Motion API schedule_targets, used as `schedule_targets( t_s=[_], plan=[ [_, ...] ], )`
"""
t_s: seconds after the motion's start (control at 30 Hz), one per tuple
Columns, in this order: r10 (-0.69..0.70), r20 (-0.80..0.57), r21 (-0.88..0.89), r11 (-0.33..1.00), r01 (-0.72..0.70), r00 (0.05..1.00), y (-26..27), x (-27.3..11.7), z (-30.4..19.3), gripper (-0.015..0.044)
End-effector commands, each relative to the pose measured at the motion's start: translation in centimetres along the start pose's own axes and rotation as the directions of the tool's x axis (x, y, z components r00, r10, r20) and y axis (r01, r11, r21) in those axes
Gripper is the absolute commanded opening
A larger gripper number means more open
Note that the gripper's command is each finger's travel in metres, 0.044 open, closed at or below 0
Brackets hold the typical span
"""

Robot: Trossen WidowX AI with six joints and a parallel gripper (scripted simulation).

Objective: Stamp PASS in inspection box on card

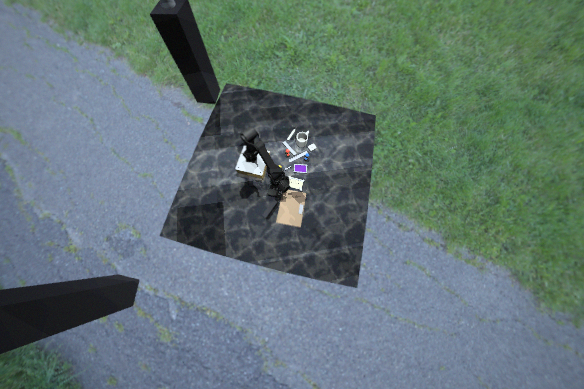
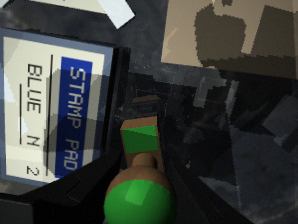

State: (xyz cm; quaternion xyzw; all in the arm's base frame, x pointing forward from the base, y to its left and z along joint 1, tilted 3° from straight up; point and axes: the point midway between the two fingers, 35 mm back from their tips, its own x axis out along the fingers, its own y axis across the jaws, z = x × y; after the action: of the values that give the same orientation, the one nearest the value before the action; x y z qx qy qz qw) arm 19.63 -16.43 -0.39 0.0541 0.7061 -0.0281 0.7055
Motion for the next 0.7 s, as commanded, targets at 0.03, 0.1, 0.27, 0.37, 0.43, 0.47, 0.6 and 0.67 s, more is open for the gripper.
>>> schedule_targets(
  t_s=[0.03, 0.1, 0.27, 0.37, 0.43, 0.47, 0.6, 0.67],
  plan=[
    [-0.006, 0.011, -0.002, 1.000, 0.006, 1.000, -0.11, -0.55, 0.18, 0.0000],
    [-0.006, 0.011, -0.002, 1.000, 0.006, 1.000, -0.11, -0.64, 0.19, 0.0000],
    [-0.006, 0.011, -0.002, 1.000, 0.006, 1.000, -0.12, -0.88, 0.20, 0.0000],
    [-0.006, 0.011, -0.002, 1.000, 0.006, 1.000, -0.12, -1.02, 0.21, 0.0000],
    [-0.006, 0.011, -0.002, 1.000, 0.006, 1.000, -0.12, -1.11, 0.21, 0.0000],
    [-0.006, 0.011, -0.002, 1.000, 0.006, 1.000, -0.12, -1.16, 0.22, 0.0000],
    [-0.006, 0.011, -0.002, 1.000, 0.006, 1.000, -0.13, -1.35, 0.22, 0.0000],
    [-0.006, 0.011, -0.002, 1.000, 0.006, 1.000, -0.13, -1.45, 0.23, 0.0000]
  ],
)
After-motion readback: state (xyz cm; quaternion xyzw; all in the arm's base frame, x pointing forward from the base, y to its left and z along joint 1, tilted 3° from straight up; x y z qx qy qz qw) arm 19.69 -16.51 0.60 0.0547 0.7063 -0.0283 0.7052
